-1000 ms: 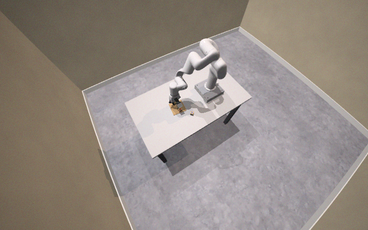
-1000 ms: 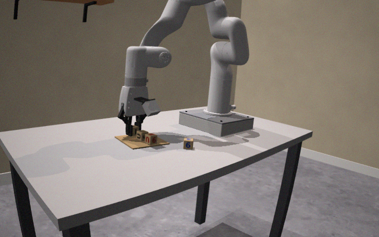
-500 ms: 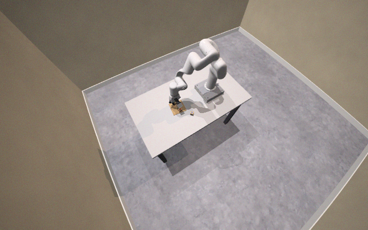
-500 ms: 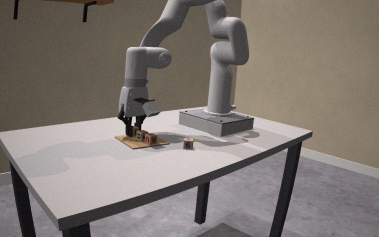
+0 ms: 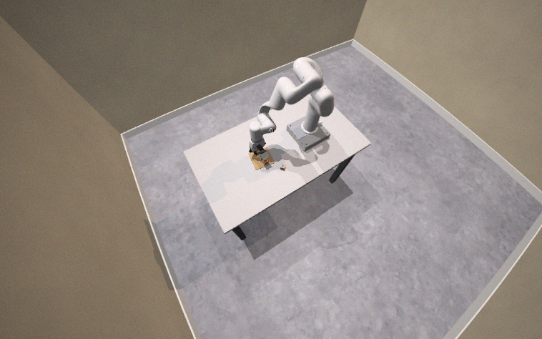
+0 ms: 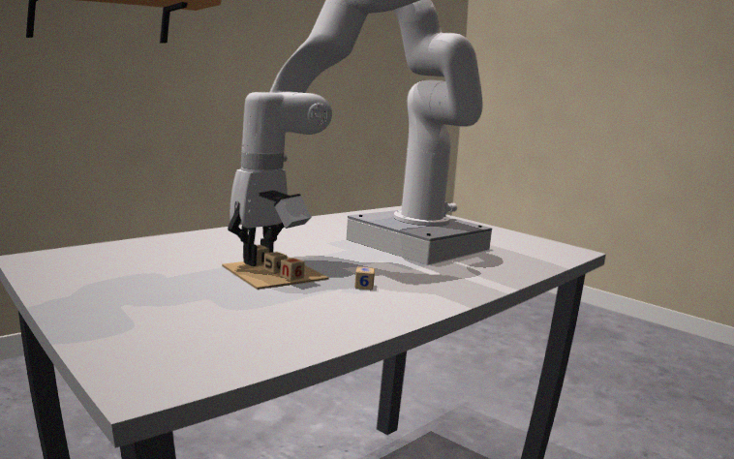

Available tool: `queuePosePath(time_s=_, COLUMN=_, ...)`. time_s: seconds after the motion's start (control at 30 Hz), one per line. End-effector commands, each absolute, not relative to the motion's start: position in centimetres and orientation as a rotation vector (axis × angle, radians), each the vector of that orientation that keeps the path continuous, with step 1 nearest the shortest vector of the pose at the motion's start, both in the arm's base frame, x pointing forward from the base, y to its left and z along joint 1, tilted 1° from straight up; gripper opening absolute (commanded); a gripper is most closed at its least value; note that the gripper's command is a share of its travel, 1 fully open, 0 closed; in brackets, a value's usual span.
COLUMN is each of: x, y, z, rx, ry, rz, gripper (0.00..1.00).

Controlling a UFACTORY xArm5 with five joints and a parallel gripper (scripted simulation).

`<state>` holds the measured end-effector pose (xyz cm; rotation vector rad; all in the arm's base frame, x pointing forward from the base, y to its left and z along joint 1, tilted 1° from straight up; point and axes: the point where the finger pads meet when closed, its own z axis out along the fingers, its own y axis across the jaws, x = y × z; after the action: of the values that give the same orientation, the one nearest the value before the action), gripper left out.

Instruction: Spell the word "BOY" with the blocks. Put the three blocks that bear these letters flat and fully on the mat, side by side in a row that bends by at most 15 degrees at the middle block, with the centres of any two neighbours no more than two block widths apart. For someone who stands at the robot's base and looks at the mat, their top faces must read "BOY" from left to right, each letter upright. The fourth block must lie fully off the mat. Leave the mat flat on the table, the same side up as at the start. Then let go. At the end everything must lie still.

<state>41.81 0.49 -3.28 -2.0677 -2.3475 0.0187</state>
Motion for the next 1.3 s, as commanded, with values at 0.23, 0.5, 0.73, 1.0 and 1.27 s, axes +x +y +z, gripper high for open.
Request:
queuePosePath(time_s=0.23, x=41.95, y=0.49, z=-3.18, rx=-2.069, ry=-2.349, rz=0.015, gripper=0.27)
queuePosePath(time_s=0.5, x=41.95, y=0.49, z=-3.18, rx=-2.069, ry=-2.349, rz=0.015, gripper=0.27)
queuePosePath(time_s=0.73, x=41.95, y=0.49, z=-3.18, rx=-2.069, ry=-2.349, rz=0.015, gripper=0.27)
queuePosePath(time_s=1.0, x=41.95, y=0.49, z=-3.18, rx=-2.069, ry=-2.349, rz=0.015, gripper=0.31)
queuePosePath(time_s=1.27, x=41.95, y=0.49, z=-3.18, rx=-2.069, ry=-2.349, rz=0.015, gripper=0.43)
